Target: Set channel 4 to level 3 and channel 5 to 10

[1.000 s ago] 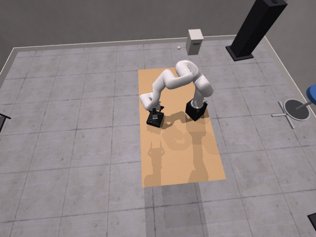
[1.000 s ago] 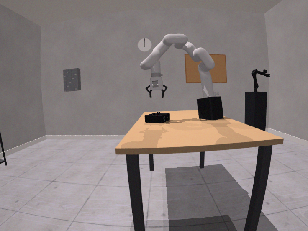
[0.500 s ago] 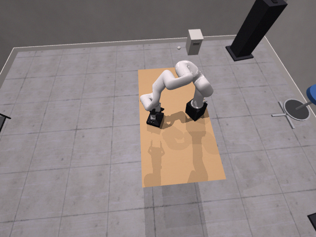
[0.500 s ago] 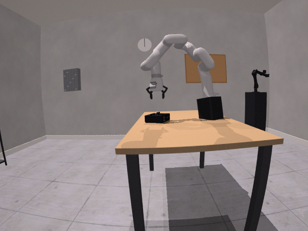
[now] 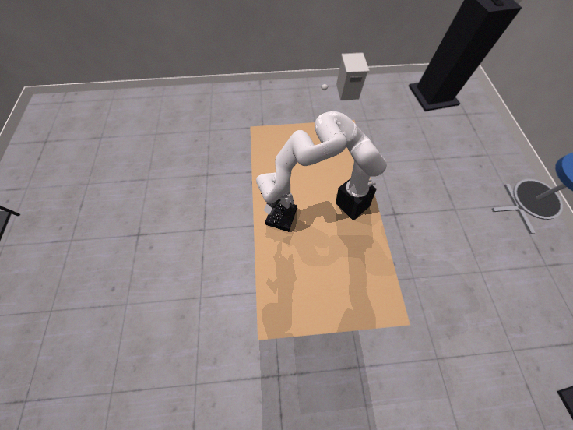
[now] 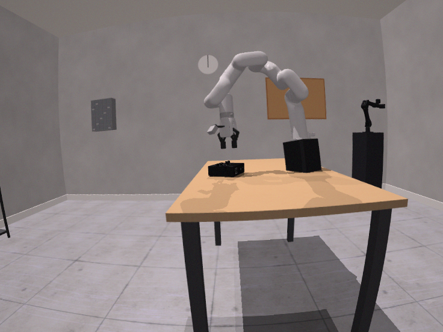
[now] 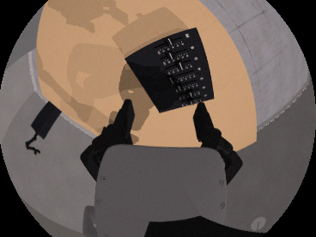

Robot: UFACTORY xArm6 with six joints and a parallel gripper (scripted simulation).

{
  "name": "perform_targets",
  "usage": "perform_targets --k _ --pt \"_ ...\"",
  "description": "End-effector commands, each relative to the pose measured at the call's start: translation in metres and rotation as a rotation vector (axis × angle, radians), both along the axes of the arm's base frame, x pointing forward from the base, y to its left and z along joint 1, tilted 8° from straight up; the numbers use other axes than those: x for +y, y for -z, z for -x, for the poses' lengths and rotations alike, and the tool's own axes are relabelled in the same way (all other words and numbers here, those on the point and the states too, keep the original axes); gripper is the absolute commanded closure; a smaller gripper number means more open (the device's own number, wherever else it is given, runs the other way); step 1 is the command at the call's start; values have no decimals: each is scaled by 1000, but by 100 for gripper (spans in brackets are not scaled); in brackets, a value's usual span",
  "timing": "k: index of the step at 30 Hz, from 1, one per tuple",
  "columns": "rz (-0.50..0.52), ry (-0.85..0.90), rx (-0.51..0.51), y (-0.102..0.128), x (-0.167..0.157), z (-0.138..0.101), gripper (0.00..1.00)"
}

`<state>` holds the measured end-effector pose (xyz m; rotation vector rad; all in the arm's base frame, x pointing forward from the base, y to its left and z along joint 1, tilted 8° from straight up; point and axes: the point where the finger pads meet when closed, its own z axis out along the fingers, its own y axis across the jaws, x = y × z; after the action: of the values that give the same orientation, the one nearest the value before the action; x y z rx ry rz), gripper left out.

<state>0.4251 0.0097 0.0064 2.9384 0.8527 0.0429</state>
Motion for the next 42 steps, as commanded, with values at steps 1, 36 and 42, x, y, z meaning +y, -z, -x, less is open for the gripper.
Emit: perform_targets --k 1,36,42 --pt "14 276 -37 14 2 3 0" --pt "-12 1105 -124 37 5 12 100" --pt "-12 1105 -124 37 5 12 100"
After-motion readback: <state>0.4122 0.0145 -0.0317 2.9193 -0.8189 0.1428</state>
